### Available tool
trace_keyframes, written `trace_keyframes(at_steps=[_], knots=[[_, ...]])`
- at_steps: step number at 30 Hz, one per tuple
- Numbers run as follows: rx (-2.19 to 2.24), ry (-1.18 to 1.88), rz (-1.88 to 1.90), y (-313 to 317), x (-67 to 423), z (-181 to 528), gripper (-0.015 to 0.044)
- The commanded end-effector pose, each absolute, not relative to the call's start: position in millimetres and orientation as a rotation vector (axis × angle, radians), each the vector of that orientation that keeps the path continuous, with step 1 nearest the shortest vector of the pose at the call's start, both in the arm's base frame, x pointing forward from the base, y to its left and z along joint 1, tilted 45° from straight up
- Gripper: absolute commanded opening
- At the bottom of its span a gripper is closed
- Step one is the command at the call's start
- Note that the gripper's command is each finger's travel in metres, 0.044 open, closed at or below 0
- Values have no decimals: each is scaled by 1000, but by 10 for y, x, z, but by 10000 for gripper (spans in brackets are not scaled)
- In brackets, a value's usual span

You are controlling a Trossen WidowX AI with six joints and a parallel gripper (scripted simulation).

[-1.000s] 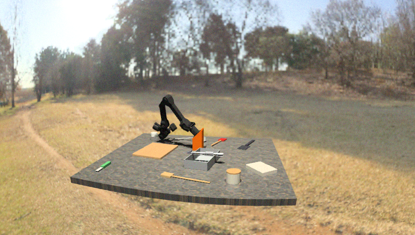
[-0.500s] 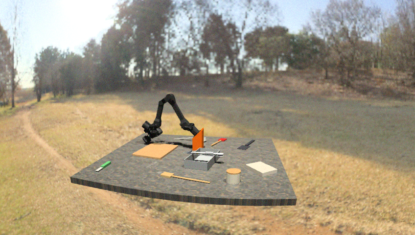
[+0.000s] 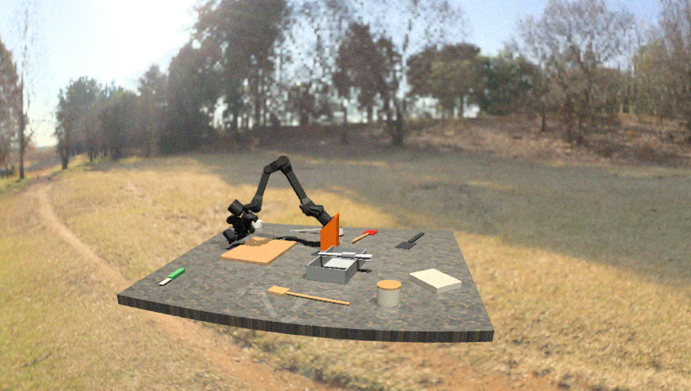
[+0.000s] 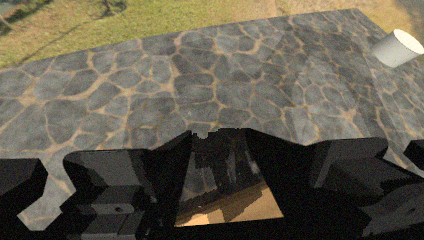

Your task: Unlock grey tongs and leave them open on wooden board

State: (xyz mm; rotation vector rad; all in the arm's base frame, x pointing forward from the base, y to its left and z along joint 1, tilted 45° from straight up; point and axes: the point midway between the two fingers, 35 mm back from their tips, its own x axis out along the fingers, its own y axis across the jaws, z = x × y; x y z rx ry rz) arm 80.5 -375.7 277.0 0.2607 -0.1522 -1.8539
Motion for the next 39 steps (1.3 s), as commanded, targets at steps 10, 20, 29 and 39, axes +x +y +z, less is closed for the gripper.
trace_keyframes(at_steps=[10, 20, 29, 39], knots=[[259, 3, -1396, -3185, 2305, 2689, 260], [481, 100, -1214, -2464, 3172, 1946, 260], [695, 225, -1102, -1275, 3696, 996, 260], [825, 306, -1043, -78, 3667, 195, 260]])
